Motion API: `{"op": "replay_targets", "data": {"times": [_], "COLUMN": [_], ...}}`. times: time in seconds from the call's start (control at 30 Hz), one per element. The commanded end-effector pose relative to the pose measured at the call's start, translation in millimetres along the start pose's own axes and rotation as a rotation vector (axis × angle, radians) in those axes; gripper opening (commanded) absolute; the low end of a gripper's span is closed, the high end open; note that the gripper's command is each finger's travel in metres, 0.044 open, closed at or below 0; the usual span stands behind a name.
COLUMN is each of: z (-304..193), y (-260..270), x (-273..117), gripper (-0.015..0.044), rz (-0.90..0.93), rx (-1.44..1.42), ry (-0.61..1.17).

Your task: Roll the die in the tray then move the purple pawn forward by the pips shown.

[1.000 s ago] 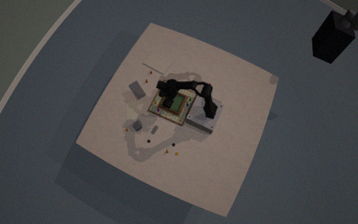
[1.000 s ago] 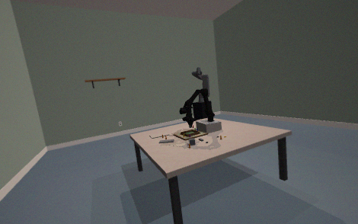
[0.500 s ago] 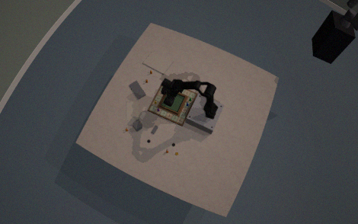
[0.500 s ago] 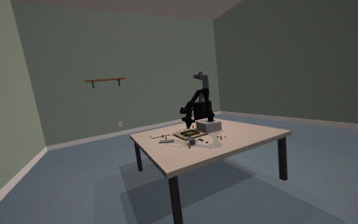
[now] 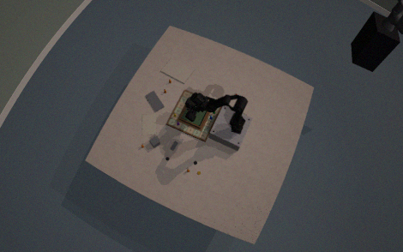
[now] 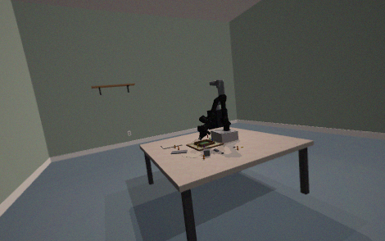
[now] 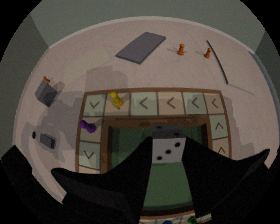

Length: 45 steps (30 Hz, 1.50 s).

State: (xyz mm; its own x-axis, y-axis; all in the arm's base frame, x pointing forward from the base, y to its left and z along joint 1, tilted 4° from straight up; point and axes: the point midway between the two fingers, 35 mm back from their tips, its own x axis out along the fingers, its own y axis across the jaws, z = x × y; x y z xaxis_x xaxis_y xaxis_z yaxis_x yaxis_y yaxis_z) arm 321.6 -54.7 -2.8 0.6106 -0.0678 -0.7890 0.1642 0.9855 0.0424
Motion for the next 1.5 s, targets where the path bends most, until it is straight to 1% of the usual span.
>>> {"op": "replay_targets", "data": {"times": [0.0, 0.2, 0.53, 1.37, 1.47], "z": [-4, -4, -13, -11, -11], "y": [0, 0, -1, -1, -1], "x": [-2, -7, -59, -60, -60], "gripper": [0.0, 0.0, 0.0, 0.0, 0.0079], "rz": [0.001, 0.001, 0.001, -0.002, -0.002], "rx": [0.008, 0.008, 0.008, 0.013, 0.013], "ry": [-0.159, -0.181, -0.178, -0.184, -0.184]}}
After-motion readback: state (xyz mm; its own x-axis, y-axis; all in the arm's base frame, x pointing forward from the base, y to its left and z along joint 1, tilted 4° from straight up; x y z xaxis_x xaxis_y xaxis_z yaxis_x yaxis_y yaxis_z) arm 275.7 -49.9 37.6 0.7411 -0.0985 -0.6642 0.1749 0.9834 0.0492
